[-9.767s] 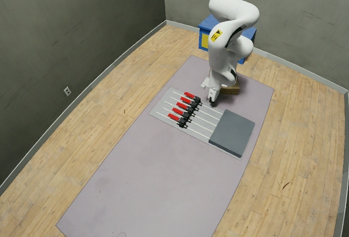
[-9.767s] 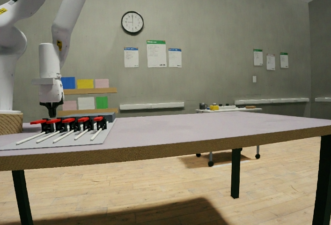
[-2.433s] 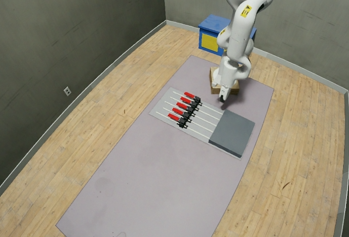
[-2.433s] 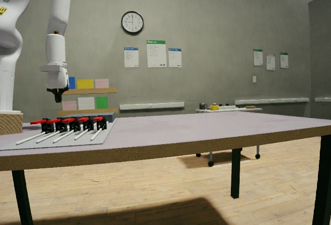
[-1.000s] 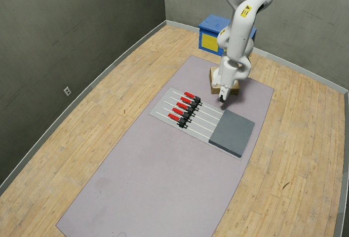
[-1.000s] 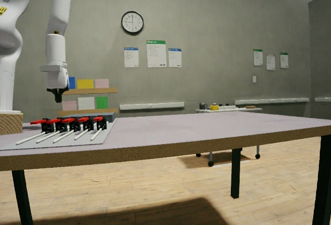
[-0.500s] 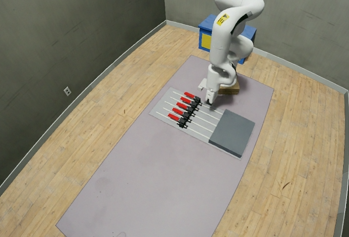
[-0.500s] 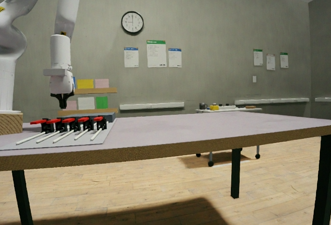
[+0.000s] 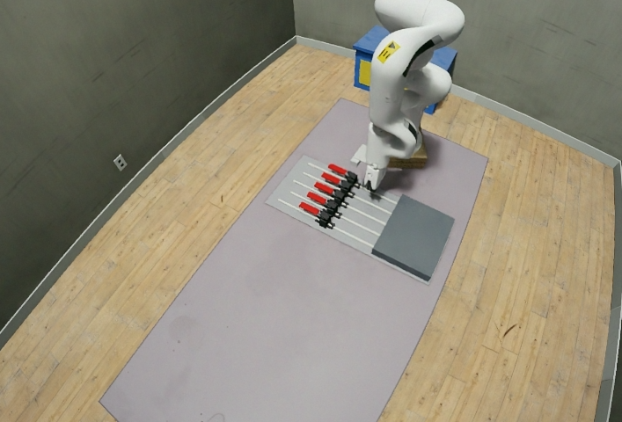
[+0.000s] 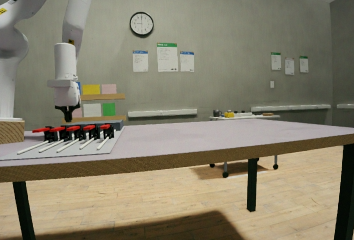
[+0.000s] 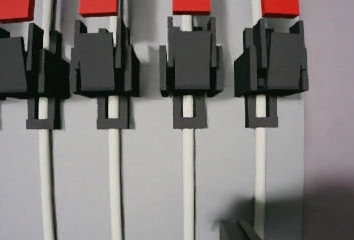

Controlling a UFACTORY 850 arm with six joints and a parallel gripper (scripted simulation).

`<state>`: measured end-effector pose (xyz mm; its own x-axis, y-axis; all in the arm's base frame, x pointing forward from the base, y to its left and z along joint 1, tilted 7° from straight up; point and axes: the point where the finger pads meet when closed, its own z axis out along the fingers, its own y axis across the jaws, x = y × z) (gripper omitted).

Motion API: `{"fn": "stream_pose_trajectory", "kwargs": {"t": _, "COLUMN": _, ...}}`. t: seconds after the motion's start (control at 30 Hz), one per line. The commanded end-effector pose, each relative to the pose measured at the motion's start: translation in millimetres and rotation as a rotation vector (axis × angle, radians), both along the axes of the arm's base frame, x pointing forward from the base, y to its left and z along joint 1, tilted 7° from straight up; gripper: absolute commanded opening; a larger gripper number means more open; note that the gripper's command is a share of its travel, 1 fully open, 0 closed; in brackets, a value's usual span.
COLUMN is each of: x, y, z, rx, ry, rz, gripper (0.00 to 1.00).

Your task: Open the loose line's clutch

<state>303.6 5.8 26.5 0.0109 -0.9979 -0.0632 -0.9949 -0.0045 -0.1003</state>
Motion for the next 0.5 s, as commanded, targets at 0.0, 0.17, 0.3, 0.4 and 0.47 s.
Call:
{"fn": "stream_pose_trajectory", "kwargs": {"t": 0.0, "x": 4, "y": 2, "z": -24, "rx": -0.004, "ry": -0.004, "rz": 0.0, "gripper": 0.0}}
{"fn": "stream_pose_trajectory", "kwargs": {"t": 0.17, "x": 7, "y": 4, "z": -46, "rx": -0.004, "ry": -0.004, "rz": 0.0, "gripper": 0.0}}
{"fn": "stream_pose_trajectory", "kwargs": {"t": 0.3, "x": 7, "y": 4, "z": -52, "rx": -0.004, "ry": -0.004, "rz": 0.0, "gripper": 0.0}}
{"fn": "stream_pose_trajectory", "kwargs": {"t": 0.4, "x": 8, "y": 5, "z": -59, "rx": -0.004, "ry": -0.004, "rz": 0.0, "gripper": 0.0}}
{"fn": "stream_pose_trajectory", "kwargs": {"t": 0.47, "x": 9, "y": 5, "z": -62, "rx": -0.004, "ry": -0.004, "rz": 0.0, "gripper": 0.0}}
